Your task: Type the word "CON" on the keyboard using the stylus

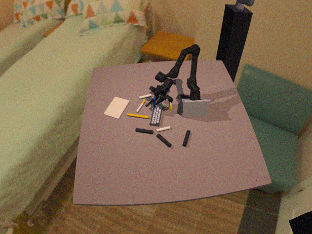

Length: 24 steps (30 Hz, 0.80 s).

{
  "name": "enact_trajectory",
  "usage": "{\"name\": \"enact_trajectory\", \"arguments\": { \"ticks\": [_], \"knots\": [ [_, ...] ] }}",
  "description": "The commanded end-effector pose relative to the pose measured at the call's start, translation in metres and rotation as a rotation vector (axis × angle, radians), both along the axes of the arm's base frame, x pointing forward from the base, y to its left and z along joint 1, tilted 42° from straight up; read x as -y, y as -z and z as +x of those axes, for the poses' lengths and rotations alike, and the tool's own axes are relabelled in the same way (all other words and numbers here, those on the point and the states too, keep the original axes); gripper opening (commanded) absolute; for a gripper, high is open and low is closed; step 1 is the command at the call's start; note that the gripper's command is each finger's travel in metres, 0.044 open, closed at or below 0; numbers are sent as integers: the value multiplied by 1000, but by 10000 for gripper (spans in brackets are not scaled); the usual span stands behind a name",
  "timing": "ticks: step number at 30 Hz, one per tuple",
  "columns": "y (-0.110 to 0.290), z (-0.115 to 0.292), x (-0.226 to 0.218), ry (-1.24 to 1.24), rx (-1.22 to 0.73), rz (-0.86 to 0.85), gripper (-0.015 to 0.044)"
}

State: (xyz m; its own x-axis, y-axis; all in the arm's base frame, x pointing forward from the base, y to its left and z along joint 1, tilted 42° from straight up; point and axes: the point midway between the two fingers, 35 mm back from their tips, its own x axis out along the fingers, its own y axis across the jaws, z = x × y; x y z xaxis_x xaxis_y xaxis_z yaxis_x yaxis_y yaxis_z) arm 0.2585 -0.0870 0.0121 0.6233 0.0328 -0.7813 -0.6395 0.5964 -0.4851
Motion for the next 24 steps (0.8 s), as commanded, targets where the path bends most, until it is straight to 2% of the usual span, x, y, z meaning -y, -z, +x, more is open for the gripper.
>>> {"name": "enact_trajectory", "arguments": {
  "ticks": [1,24],
  "knots": [
    [4,-1,0,-5,-8,5,81],
    [8,-1,4,-5,-9,5,81]
  ]
}}
